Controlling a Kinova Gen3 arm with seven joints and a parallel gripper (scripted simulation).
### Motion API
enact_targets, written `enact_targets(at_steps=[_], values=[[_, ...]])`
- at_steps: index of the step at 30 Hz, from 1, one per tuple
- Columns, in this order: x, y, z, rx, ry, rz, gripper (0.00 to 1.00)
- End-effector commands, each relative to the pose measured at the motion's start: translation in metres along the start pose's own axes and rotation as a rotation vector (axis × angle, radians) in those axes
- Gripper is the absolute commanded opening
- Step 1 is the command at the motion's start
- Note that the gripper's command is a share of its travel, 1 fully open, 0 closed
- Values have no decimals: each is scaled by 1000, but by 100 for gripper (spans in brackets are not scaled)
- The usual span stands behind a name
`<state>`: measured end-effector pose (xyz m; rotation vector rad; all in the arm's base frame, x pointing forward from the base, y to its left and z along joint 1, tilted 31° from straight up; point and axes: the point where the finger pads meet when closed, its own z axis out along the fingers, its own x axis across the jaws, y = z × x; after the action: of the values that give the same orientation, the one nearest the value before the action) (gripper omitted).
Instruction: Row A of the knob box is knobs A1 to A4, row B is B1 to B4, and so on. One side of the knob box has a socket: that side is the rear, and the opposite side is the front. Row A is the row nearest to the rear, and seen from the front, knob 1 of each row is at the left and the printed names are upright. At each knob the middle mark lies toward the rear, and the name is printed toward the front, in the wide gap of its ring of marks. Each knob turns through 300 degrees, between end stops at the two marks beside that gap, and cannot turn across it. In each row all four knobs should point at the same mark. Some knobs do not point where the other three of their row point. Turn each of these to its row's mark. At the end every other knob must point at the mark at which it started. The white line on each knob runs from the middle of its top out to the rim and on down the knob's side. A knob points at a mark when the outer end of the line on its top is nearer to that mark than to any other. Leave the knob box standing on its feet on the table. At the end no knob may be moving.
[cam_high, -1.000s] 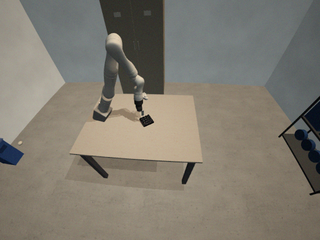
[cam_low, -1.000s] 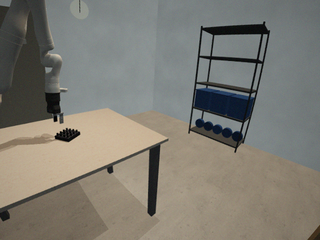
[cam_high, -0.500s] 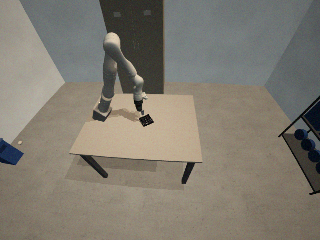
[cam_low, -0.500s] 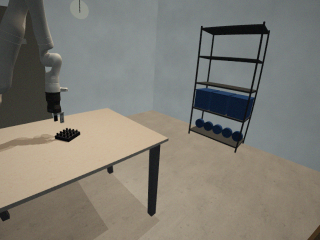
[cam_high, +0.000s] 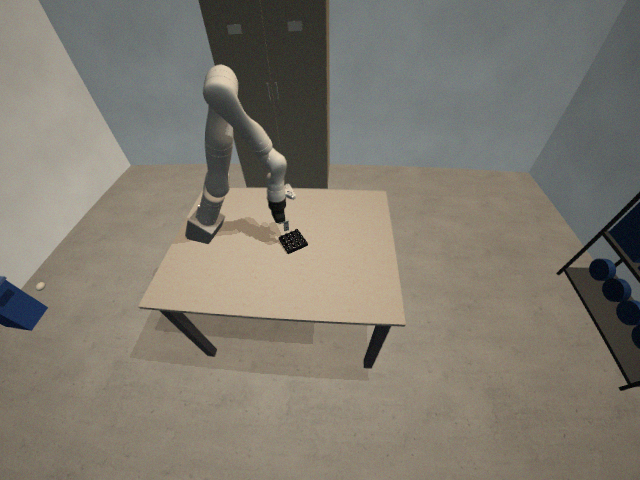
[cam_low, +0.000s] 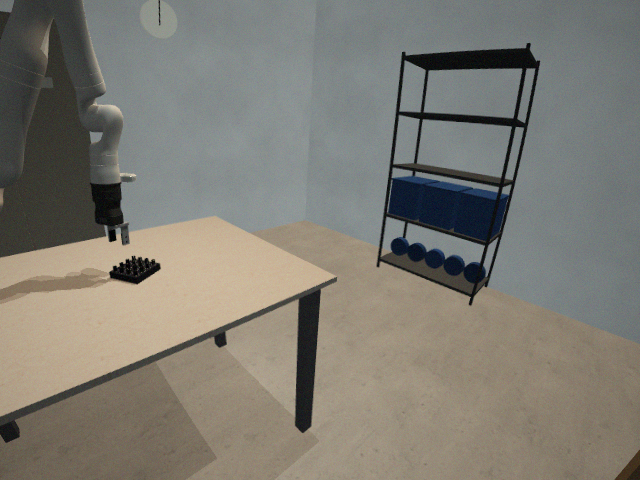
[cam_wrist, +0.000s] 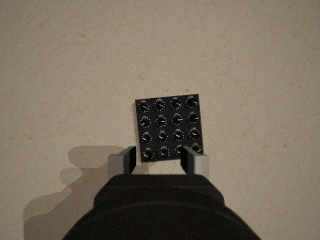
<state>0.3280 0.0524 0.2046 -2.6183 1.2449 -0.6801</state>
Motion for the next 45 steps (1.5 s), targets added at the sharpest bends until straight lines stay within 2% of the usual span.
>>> enact_targets(at_steps=[1,45], values=[[1,-1,-2,8,1,-4,100],[10,-3,-12,50,7,-58,100]])
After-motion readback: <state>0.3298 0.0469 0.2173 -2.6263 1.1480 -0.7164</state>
